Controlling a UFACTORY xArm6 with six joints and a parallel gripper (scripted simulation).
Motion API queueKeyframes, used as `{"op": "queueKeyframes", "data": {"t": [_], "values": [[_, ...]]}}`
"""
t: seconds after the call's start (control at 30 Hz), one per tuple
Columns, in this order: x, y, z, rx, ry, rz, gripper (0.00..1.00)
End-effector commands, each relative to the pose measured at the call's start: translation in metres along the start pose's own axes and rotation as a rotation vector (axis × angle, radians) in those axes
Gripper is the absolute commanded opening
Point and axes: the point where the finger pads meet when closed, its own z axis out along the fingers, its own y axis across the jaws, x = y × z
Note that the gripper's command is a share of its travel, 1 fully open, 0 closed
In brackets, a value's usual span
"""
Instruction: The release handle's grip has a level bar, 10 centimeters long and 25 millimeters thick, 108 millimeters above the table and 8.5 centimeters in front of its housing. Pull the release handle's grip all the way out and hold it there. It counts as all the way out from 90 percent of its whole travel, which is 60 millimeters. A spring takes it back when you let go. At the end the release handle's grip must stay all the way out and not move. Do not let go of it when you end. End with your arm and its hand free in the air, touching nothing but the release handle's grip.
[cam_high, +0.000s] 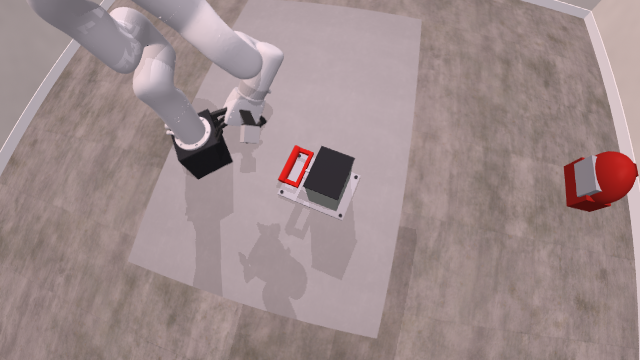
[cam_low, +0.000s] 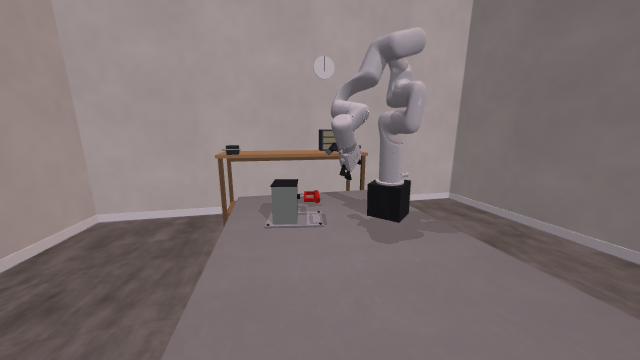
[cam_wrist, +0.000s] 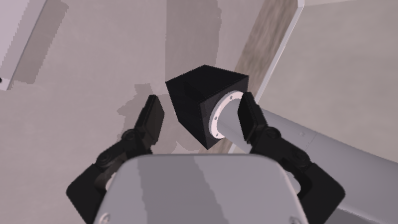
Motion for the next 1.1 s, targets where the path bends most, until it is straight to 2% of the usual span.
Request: {"op": "queueKeyframes", "data": {"t": [0.0, 0.17, 0.23, 0.27, 0.6, 0.73, 0.8, 0.87, 0.97, 1.07], "values": [[-0.006, -0.028, -0.001, 0.108, -0.129, 0.096, 1.0], [-0.001, -0.051, -0.009, 0.201, -0.222, 0.2, 1.0], [-0.001, -0.051, -0.009, 0.201, -0.222, 0.2, 1.0], [0.006, -0.063, -0.014, 0.256, -0.273, 0.266, 1.0], [0.042, -0.097, -0.032, 0.428, -0.409, 0.501, 1.0], [0.064, -0.106, -0.038, 0.497, -0.453, 0.608, 1.0], [0.064, -0.106, -0.038, 0.497, -0.453, 0.608, 1.0], [0.087, -0.112, -0.043, 0.558, -0.488, 0.71, 1.0], [0.103, -0.114, -0.045, 0.598, -0.507, 0.781, 1.0], [0.11, -0.114, -0.046, 0.613, -0.514, 0.809, 1.0]]}}
